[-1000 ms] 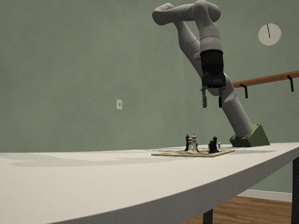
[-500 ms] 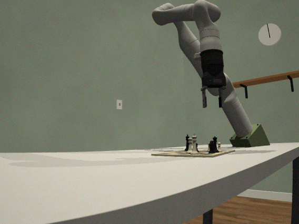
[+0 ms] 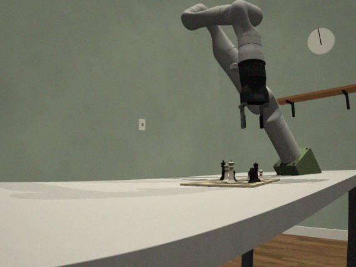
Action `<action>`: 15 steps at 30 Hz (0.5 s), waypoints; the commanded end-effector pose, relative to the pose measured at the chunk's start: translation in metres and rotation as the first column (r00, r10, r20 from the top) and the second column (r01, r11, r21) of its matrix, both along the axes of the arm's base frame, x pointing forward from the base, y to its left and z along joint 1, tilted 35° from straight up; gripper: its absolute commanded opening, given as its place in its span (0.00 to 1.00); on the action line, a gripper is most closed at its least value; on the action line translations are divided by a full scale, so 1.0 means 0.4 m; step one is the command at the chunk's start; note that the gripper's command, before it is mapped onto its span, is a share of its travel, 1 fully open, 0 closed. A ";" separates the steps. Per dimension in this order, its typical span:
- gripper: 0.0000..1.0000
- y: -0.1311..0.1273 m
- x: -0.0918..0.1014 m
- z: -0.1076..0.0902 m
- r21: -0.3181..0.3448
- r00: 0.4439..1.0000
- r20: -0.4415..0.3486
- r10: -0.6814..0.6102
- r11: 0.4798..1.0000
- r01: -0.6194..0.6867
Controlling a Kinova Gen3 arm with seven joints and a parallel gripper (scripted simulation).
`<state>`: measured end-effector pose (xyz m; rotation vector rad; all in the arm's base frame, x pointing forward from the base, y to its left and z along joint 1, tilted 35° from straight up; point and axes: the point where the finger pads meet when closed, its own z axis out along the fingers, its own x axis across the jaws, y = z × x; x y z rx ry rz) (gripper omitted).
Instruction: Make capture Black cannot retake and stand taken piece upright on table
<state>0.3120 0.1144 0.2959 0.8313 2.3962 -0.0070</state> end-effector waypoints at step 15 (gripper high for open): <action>1.00 -0.008 0.010 0.004 -0.091 0.988 -0.032 0.152 0.984 -0.154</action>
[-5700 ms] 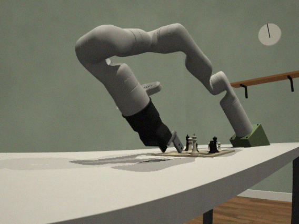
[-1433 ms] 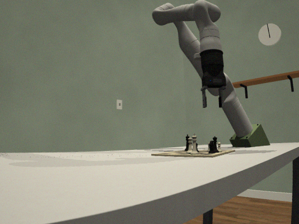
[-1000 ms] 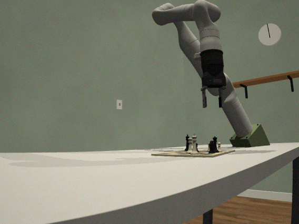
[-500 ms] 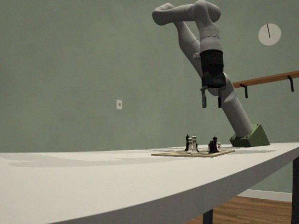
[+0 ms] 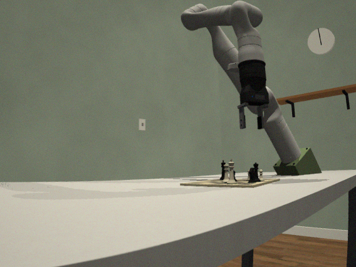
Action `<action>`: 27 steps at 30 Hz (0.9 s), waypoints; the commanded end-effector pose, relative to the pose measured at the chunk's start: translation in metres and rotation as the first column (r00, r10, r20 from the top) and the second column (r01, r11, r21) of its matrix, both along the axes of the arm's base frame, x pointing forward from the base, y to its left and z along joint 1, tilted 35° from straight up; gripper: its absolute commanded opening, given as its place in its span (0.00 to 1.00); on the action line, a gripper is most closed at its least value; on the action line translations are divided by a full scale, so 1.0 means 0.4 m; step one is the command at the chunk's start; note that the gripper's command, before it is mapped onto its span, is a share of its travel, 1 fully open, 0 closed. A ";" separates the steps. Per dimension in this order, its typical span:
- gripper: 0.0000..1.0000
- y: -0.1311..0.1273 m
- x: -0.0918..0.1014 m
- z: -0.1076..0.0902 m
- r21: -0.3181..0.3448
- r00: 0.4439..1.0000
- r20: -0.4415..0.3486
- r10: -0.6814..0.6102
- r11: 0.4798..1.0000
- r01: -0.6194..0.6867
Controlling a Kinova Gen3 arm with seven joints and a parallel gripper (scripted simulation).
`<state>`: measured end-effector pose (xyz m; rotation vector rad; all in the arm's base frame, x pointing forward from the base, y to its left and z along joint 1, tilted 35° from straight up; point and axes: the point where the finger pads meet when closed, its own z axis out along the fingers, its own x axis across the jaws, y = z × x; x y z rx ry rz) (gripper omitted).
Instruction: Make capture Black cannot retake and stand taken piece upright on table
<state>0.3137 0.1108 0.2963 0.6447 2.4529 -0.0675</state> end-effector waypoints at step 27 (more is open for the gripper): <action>1.00 -0.028 0.034 0.006 -0.301 0.849 -0.201 0.488 0.794 -0.528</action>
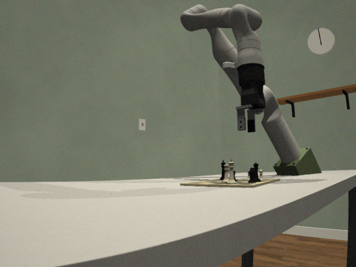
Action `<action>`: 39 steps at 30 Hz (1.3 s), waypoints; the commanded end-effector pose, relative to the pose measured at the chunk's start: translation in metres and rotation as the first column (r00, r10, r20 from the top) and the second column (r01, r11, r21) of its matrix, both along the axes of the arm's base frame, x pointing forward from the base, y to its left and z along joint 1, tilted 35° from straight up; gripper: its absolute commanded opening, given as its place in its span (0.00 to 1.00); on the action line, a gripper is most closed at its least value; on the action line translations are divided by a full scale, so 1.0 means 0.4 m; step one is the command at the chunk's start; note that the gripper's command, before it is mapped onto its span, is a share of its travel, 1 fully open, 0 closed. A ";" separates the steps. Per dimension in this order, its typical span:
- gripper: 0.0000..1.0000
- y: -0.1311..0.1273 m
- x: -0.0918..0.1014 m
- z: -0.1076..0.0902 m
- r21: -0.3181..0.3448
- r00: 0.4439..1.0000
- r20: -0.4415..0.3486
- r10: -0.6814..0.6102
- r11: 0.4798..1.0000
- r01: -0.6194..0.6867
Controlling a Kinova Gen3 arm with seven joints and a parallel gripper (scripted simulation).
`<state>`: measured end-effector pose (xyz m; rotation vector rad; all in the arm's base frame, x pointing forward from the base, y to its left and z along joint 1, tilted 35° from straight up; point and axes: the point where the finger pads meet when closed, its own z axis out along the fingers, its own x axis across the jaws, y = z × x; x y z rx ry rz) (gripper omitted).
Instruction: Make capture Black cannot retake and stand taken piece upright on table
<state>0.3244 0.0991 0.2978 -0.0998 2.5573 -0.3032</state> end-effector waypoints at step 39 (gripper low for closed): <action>1.00 0.004 0.043 -0.019 -0.409 0.475 -0.512 0.716 0.284 -0.867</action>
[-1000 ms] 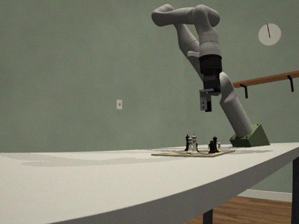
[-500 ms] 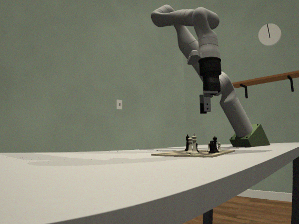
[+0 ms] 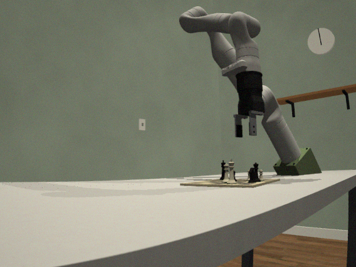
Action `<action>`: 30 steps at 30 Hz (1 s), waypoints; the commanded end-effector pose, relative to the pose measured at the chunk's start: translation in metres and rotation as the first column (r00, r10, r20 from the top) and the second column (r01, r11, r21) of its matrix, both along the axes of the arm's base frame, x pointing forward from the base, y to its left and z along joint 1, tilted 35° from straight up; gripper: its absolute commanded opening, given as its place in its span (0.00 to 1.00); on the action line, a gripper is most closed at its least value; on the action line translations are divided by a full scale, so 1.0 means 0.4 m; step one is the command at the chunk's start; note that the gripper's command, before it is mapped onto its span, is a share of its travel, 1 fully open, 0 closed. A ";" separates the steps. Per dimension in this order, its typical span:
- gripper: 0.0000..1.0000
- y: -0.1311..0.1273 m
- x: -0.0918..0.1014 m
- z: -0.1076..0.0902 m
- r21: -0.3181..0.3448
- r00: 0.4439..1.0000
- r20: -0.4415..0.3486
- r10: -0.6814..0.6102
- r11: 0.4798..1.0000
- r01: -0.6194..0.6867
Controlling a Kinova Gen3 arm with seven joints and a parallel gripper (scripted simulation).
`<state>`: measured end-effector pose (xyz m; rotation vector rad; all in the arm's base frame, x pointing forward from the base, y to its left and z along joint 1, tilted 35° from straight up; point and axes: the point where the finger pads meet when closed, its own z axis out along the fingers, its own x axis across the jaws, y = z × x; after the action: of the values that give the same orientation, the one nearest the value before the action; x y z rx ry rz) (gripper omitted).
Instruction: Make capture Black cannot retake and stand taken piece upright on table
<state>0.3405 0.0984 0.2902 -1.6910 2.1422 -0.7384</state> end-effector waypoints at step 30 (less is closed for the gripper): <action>1.00 0.023 -0.010 -0.041 -0.339 0.772 -0.280 0.571 0.693 -0.636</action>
<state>0.3359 0.1054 0.2741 -2.5276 1.4387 -0.9044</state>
